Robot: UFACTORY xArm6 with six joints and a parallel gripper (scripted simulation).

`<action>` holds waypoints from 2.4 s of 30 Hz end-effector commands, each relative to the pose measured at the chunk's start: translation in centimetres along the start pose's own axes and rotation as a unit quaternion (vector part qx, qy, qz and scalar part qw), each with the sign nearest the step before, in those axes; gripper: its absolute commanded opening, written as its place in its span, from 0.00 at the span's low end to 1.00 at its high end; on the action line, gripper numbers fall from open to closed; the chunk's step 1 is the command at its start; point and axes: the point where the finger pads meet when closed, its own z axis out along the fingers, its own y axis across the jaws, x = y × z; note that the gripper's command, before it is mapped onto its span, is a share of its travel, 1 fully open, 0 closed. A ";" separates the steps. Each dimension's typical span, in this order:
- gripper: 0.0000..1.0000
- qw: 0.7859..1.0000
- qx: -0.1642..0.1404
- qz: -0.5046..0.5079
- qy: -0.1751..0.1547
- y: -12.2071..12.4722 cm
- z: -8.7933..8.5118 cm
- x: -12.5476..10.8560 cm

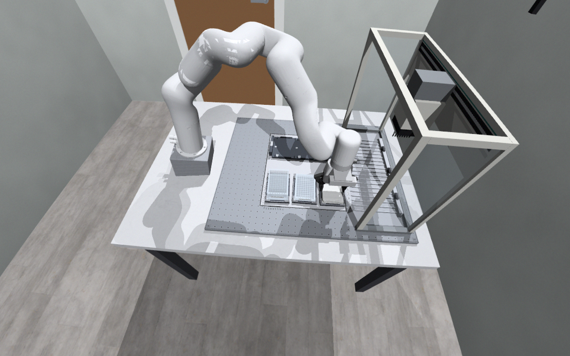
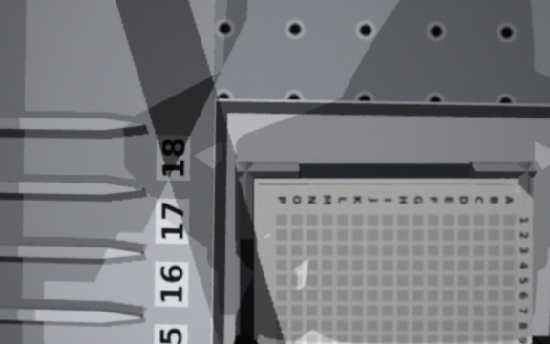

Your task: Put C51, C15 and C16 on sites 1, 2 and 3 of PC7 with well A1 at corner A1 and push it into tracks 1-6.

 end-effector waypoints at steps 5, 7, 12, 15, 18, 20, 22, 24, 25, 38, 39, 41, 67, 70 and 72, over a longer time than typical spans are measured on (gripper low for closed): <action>0.00 1.000 0.003 0.000 0.001 -0.2 -0.2 0.0; 0.00 1.000 0.003 0.000 0.001 -0.2 -0.2 0.0; 0.00 1.000 0.003 0.000 0.001 -0.2 -0.2 0.0; 0.00 1.000 0.003 0.000 0.001 -0.2 -0.2 0.0; 0.00 1.000 0.003 0.000 0.001 -0.2 -0.2 0.0; 0.00 1.000 0.003 0.000 0.001 -0.2 -0.2 0.0; 0.00 1.000 0.003 0.000 0.001 -0.2 -0.2 0.0; 0.00 1.000 0.003 0.000 0.001 -0.2 -0.3 0.0; 0.00 1.000 0.003 0.000 0.001 -0.2 -0.4 0.0; 0.00 1.000 0.003 0.000 0.001 -0.2 -1.2 0.0; 0.00 1.000 0.003 0.000 0.001 -0.2 -1.2 0.0; 0.00 1.000 0.003 0.000 0.001 -0.2 -1.3 0.0; 0.00 1.000 0.003 0.000 0.001 -0.2 -3.1 0.0; 0.00 1.000 0.003 0.000 0.001 -0.2 -3.6 0.0; 0.00 1.000 0.003 0.000 0.001 -0.2 -3.7 0.0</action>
